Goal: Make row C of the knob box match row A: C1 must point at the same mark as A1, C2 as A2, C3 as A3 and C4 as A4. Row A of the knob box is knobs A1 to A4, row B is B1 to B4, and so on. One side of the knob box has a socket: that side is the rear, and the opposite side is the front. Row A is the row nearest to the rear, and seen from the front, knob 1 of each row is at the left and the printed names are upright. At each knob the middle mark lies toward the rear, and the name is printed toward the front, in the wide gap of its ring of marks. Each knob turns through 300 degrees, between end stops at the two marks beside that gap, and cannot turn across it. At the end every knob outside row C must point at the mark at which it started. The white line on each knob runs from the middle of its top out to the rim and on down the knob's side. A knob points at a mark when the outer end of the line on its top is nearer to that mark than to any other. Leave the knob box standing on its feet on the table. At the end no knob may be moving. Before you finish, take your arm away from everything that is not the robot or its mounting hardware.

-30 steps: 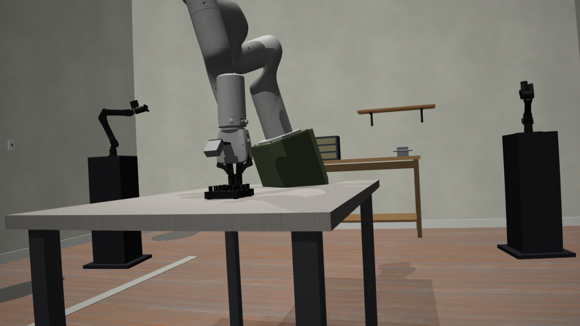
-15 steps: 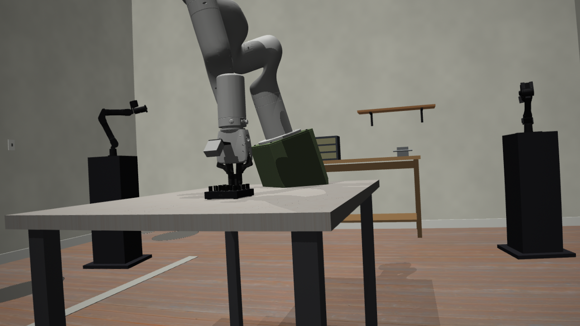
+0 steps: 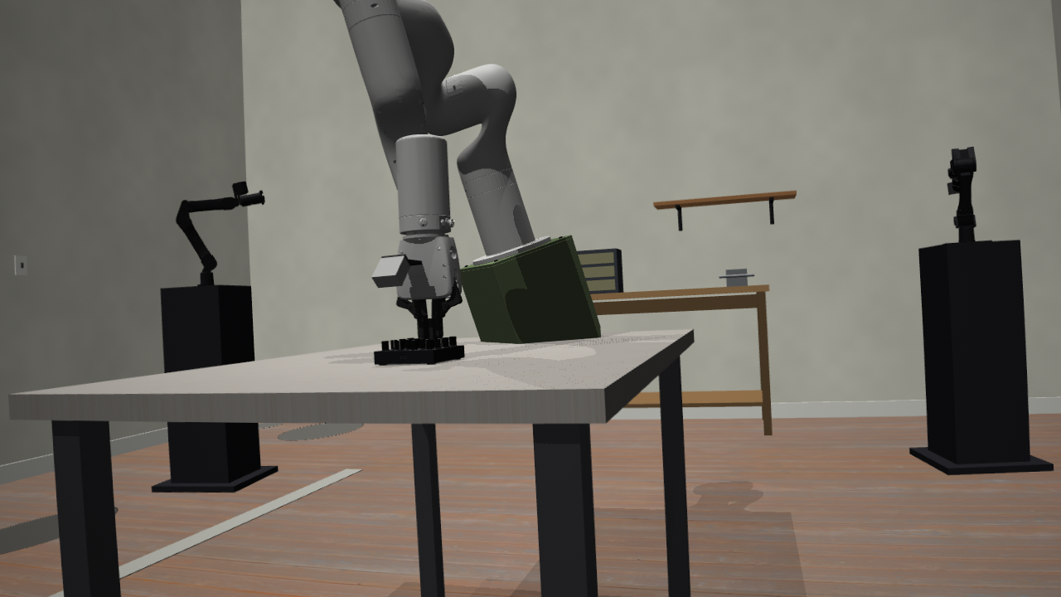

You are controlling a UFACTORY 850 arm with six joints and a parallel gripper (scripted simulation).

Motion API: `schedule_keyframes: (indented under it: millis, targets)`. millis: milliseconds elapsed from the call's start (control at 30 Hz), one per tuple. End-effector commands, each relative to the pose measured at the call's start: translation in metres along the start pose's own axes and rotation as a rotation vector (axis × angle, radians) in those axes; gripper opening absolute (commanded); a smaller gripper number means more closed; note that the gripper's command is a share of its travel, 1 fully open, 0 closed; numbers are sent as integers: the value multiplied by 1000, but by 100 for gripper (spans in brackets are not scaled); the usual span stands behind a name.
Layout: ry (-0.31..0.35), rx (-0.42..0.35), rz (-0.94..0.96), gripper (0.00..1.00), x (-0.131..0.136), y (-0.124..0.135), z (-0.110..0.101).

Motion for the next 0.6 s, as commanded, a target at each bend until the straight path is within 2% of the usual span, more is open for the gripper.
schedule_keyframes:
  millis: [0,567]
  targets:
    - [0,1,13,8,0,-1,0]
    - [0,1,153,8,0,-1,0]
Point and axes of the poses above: the point where the finger pads meet when closed, its own z axis out along the fingers, its own x axis across the jaws, y = z × x, the point moved 3 cm from there along -z, back along the fingers, and after that the axes turned 3 degrees about -z, right-handed, at the moved point
